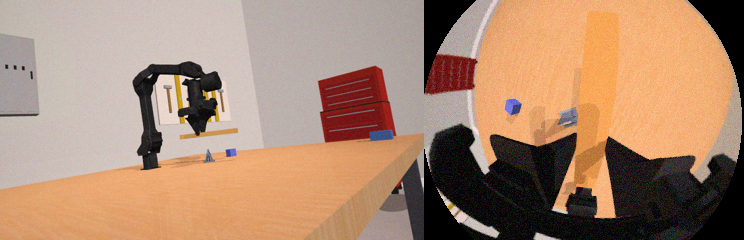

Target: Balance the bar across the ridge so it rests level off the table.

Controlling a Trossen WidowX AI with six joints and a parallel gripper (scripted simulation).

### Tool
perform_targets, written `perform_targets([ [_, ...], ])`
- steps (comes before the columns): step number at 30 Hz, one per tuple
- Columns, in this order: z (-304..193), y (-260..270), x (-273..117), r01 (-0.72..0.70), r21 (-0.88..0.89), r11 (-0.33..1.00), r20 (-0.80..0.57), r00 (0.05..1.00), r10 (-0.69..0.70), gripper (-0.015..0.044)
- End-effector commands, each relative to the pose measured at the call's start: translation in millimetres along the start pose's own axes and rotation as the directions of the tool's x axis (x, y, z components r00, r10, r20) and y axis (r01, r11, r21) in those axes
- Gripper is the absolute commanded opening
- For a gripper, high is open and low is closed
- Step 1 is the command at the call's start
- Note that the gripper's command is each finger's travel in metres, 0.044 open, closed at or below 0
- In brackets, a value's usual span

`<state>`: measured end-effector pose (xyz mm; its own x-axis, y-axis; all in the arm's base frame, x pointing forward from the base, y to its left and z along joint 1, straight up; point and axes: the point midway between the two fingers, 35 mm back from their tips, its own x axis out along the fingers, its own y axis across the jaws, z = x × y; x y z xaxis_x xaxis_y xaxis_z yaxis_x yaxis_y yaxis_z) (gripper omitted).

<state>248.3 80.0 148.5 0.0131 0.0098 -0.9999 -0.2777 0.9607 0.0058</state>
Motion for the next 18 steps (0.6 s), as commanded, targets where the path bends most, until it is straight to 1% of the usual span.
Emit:
perform_targets([
  [1,-8.2,13.0,-2.4,0.005,-0.088,0.996,0.009,1.000,-0.004,0.0000],
  [13,-36.4,46.2,0.1,0.003,-0.360,0.933,0.007,1.000,0.000,0.0000],
  [18,-36.6,46.5,3.9,0.003,-0.362,0.932,0.007,1.000,0.000,0.0000],
])
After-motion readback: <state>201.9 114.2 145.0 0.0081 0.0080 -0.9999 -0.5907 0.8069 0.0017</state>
